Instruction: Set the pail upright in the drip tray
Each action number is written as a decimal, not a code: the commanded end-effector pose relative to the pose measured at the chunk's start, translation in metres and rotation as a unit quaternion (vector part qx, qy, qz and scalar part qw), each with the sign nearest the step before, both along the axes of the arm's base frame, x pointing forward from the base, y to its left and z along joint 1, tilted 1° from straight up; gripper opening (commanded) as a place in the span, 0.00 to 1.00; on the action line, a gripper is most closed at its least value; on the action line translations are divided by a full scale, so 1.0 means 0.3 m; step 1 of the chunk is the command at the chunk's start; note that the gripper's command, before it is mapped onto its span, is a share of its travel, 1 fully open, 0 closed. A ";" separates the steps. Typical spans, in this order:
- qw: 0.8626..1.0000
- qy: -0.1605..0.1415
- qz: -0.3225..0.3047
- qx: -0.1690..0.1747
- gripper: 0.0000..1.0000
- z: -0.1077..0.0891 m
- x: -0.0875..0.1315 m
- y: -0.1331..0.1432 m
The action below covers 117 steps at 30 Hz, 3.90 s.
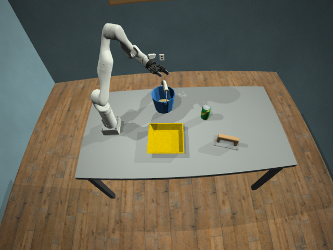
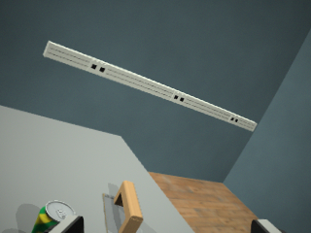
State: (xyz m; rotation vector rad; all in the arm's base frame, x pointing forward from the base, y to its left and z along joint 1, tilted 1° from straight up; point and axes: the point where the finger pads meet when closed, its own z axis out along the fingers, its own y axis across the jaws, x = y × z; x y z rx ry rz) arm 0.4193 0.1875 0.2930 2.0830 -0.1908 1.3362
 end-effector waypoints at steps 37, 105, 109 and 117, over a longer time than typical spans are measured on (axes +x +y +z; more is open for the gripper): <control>0.774 0.170 -0.373 0.482 1.00 -0.148 -0.011 0.077; 0.661 0.203 -0.441 0.572 1.00 -0.188 -0.017 0.098; 0.661 0.203 -0.441 0.572 1.00 -0.194 -0.017 0.098; 0.661 0.203 -0.441 0.572 1.00 -0.214 -0.017 0.098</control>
